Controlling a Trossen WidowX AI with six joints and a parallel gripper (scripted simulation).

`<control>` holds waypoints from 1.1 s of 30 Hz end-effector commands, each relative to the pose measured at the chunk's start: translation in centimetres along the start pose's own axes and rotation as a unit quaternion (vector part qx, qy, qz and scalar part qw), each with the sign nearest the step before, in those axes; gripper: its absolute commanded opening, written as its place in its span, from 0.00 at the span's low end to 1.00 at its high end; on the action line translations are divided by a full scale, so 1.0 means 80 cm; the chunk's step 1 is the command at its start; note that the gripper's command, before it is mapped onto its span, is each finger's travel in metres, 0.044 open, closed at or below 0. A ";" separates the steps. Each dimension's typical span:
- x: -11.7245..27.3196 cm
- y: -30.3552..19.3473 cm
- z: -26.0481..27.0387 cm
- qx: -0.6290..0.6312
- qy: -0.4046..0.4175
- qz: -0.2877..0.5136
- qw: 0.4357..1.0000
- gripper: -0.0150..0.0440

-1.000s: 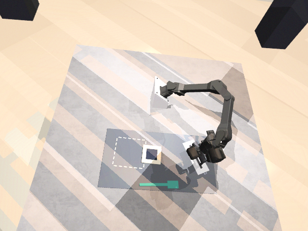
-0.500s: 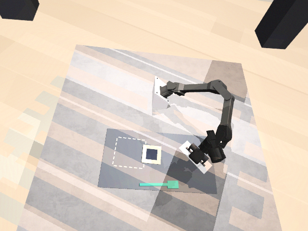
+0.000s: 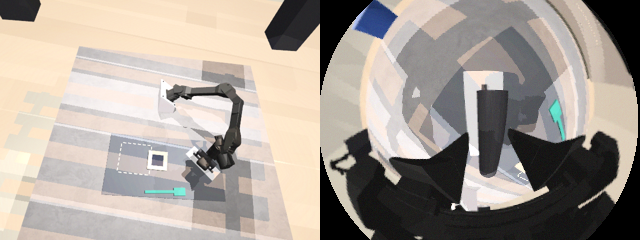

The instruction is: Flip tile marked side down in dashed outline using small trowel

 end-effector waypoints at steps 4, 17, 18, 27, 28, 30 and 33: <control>0.000 0.000 0.000 0.003 0.000 -0.001 1.000 0.71; 0.056 -0.002 0.003 0.013 0.001 -0.001 1.000 0.71; 0.056 -0.002 0.003 0.013 0.001 -0.001 1.000 0.71; 0.056 -0.009 -0.001 -0.022 0.000 0.000 1.000 0.71; 0.055 -0.009 -0.001 -0.022 0.000 0.000 1.000 0.71; 0.053 -0.009 -0.001 -0.022 0.000 0.000 1.000 0.71; 0.047 -0.008 -0.001 -0.022 0.000 0.000 1.000 0.71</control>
Point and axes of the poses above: the point midway between the two fingers, 35 mm back from their tips, its own x axis back along the fingers, its own z axis across the jaws, y = z × x, the point moved 8 cm from there along x, back along the fingers, and after that the axes turned 1 degree about -x, right-handed, at the moved point
